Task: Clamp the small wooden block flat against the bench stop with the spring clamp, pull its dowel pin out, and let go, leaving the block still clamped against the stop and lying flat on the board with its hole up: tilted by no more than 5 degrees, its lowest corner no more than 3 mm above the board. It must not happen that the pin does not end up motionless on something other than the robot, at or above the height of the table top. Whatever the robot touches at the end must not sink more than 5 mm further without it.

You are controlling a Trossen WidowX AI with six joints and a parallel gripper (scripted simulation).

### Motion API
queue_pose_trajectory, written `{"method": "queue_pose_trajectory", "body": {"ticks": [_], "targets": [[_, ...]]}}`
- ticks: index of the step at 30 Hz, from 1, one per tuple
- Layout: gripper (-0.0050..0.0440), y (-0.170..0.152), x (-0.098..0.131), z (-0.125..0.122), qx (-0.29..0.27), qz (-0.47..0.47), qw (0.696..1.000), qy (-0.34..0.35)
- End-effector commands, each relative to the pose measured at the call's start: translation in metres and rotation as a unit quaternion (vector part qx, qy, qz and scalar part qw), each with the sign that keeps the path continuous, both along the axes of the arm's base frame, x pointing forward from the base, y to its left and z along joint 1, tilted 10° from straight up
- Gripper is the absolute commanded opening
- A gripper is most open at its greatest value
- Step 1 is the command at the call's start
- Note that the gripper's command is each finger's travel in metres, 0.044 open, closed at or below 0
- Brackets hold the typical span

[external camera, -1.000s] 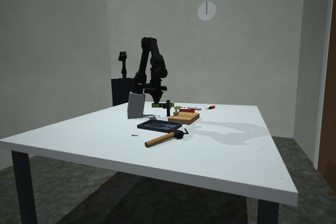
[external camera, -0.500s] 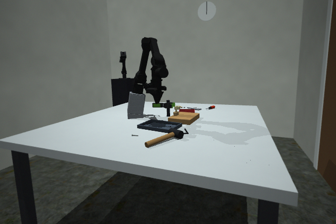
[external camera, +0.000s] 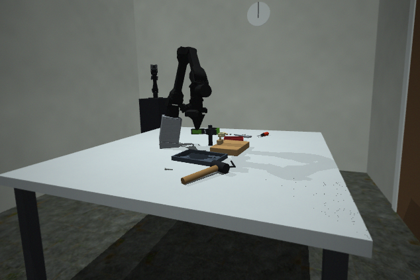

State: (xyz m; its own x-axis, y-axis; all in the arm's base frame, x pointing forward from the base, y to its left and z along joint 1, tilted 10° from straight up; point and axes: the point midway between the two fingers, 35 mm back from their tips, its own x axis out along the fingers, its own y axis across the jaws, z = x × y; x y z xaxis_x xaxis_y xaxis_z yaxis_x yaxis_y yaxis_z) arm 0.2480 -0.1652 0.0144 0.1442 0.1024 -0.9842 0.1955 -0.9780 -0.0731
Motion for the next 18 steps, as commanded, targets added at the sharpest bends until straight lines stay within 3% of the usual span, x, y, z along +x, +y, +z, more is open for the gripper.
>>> {"method": "queue_pose_trajectory", "body": {"ticks": [1, 18], "targets": [[0.0, 0.0005, 0.0011, 0.0001, -0.002, 0.017, 1.0, 0.0], [0.0, 0.0025, 0.0048, 0.0006, -0.012, 0.074, 0.997, -0.006]]}}
